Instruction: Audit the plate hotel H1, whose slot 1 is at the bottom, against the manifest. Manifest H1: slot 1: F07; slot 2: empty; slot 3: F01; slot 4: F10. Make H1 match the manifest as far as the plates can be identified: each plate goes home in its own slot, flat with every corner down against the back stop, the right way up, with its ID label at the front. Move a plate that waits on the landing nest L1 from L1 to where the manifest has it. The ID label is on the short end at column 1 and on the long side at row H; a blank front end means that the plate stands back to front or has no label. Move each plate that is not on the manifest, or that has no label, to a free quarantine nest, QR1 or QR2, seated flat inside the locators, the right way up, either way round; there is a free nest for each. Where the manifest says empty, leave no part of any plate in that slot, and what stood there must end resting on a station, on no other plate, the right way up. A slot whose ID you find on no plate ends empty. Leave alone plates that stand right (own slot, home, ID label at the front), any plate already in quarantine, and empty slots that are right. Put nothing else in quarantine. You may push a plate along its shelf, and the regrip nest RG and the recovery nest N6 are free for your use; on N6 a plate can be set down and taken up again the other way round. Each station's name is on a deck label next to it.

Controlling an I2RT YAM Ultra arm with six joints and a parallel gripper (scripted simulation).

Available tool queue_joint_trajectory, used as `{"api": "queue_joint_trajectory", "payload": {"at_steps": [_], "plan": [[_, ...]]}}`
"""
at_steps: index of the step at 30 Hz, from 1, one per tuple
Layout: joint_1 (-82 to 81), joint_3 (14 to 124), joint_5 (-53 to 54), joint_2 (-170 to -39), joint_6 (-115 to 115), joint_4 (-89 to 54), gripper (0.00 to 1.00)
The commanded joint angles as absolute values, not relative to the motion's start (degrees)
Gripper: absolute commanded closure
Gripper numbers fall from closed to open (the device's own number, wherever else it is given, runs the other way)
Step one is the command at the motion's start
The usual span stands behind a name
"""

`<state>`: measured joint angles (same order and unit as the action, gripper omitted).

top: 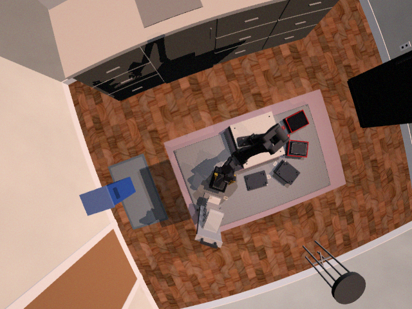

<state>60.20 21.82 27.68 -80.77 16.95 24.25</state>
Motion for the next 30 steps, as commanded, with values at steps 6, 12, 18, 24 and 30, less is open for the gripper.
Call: {"api": "queue_joint_trajectory", "payload": {"at_steps": [6, 12, 18, 24, 30], "plan": [[60.20, 20.90, 27.95, -83.37, 17.08, 28.43, 0.00], [60.15, 18.90, 27.90, -89.64, 17.05, 36.69, 0.00], [60.13, 18.26, 27.89, -92.40, 17.04, 40.10, 0.00], [60.64, 17.50, 28.31, -92.41, 17.37, 40.71, 0.00], [61.71, 15.99, 29.19, -92.51, 18.07, 41.96, 0.00]]}}
